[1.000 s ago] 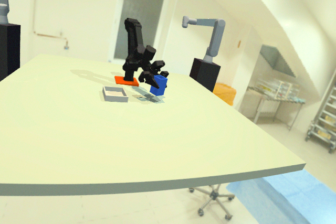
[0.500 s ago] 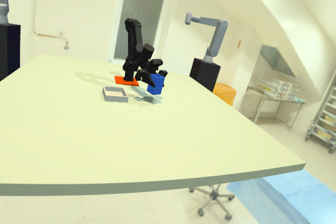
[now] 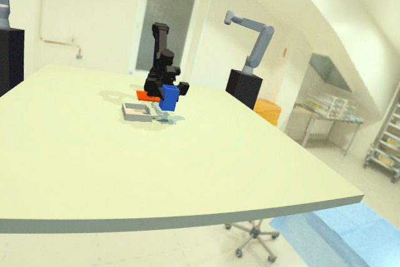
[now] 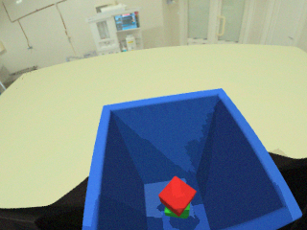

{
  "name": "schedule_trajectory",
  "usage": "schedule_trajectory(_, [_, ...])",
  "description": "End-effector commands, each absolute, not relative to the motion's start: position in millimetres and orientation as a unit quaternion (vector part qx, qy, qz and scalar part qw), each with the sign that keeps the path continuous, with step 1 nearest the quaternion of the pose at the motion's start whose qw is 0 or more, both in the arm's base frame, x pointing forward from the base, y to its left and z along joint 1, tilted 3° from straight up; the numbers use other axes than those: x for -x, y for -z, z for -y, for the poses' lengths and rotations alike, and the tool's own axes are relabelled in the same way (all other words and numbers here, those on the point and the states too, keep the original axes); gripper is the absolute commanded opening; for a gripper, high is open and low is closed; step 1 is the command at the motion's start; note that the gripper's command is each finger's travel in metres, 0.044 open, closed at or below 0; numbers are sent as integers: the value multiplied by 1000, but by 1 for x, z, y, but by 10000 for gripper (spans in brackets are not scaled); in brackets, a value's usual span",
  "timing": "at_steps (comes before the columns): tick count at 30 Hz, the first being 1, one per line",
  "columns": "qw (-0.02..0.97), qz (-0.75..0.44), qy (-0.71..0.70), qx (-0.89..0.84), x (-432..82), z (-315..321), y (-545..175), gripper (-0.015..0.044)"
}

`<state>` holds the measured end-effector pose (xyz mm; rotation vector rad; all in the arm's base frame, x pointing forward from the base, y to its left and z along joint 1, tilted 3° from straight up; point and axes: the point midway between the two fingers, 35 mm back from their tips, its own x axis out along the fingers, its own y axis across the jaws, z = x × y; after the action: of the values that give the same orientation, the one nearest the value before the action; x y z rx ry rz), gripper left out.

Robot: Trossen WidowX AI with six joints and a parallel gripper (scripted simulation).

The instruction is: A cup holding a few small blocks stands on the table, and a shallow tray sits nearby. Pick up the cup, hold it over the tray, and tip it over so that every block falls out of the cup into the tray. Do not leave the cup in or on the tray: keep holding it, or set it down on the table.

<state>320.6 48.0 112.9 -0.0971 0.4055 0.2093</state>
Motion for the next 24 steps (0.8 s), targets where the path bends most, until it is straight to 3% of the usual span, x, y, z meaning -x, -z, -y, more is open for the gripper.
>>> schedule_trajectory(1, [979, -196, -50, 35, -329, -20, -120, 0])
schedule_trajectory(17, [975, -189, 118, 0, -330, 73, -131, 0])
schedule_trajectory(24, [974, -188, 127, -9, -329, 77, -131, 0])
